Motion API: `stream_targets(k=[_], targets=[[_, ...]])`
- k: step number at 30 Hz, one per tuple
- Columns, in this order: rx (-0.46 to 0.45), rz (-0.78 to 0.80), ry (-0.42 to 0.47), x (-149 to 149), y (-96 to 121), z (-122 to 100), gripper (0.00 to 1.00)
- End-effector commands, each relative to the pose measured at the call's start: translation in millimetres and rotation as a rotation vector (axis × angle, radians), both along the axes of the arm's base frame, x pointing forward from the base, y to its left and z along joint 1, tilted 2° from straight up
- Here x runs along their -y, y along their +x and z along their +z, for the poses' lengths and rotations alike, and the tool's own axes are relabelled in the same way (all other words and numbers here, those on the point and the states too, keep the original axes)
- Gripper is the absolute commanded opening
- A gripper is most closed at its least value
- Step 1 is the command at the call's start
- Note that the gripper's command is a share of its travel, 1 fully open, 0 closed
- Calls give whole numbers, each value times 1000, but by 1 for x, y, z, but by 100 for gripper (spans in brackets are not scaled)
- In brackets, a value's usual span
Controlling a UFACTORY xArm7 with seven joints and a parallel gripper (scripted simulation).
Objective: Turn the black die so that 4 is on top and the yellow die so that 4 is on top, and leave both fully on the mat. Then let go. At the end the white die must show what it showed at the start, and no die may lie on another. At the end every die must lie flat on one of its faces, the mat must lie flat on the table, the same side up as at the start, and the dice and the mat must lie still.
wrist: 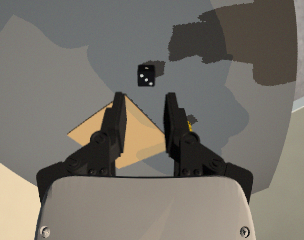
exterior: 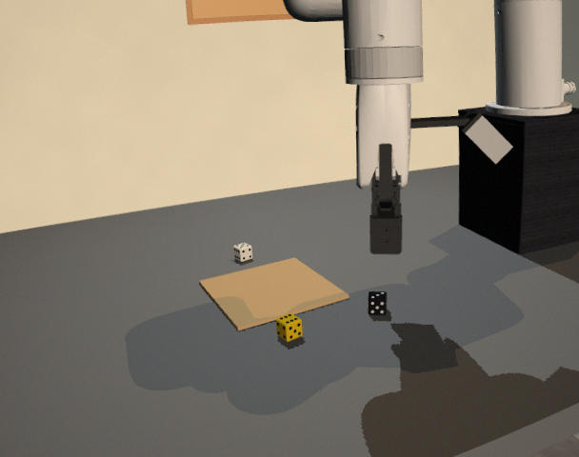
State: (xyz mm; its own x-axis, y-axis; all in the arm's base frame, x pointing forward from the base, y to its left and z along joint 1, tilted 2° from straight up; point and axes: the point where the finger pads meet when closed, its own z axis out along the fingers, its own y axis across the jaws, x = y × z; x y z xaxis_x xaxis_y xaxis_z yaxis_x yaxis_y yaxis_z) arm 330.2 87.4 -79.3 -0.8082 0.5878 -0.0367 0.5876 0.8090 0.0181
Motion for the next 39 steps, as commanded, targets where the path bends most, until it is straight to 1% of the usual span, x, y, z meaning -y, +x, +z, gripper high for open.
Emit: stream_targets(k=[1,32,39], targets=[[1,4,1,0,1,1,36],[1,4,1,0,1,0,36],[0,4,1,0,1,-3,36]])
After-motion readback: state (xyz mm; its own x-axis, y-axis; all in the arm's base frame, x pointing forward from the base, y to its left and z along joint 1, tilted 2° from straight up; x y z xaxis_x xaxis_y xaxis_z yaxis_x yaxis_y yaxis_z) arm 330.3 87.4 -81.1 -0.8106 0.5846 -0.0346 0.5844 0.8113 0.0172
